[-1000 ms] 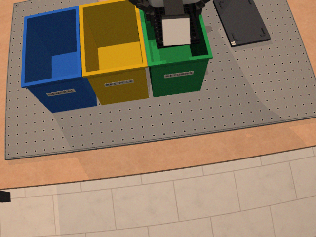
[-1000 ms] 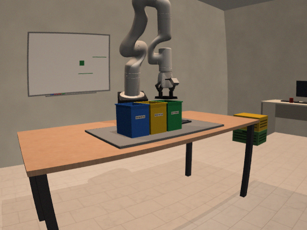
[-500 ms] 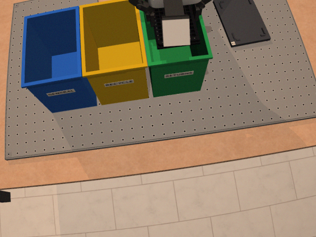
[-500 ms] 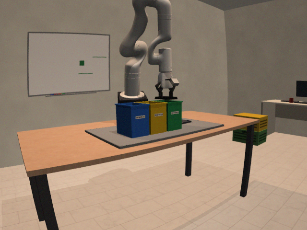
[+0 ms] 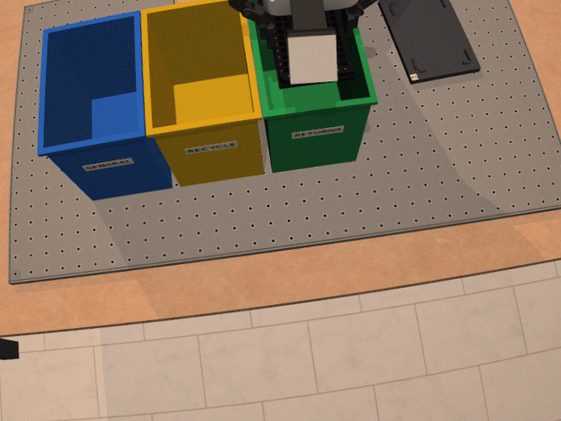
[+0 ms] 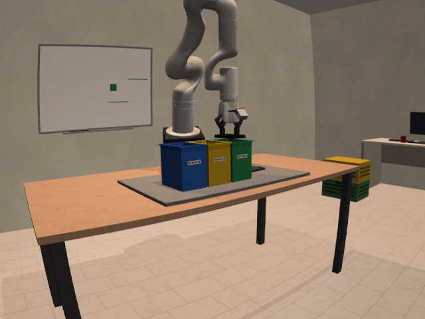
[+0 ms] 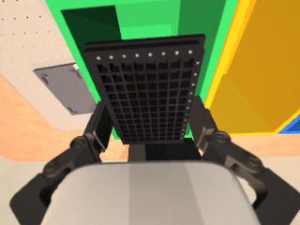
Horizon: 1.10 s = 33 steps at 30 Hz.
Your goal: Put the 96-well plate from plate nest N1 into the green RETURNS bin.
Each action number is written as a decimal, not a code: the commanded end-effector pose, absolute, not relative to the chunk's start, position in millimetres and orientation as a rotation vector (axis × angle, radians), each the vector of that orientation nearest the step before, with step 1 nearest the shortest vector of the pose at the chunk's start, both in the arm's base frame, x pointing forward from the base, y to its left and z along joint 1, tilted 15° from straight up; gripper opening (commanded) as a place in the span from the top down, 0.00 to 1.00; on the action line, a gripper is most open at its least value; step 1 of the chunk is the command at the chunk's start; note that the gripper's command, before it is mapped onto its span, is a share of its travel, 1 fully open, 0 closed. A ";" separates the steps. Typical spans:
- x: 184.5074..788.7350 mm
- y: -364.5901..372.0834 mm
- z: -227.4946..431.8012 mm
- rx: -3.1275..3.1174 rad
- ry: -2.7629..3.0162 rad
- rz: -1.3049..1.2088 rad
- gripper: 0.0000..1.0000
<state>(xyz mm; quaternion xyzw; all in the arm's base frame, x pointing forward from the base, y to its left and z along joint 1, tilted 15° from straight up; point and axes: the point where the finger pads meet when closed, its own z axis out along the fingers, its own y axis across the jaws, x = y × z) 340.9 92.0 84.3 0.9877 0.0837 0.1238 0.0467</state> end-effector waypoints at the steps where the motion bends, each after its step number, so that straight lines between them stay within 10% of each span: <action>1: 341.4 92.1 84.5 3.014 0.255 0.380 0.00; 33: 338.7 92.9 94.6 3.014 0.255 0.380 0.00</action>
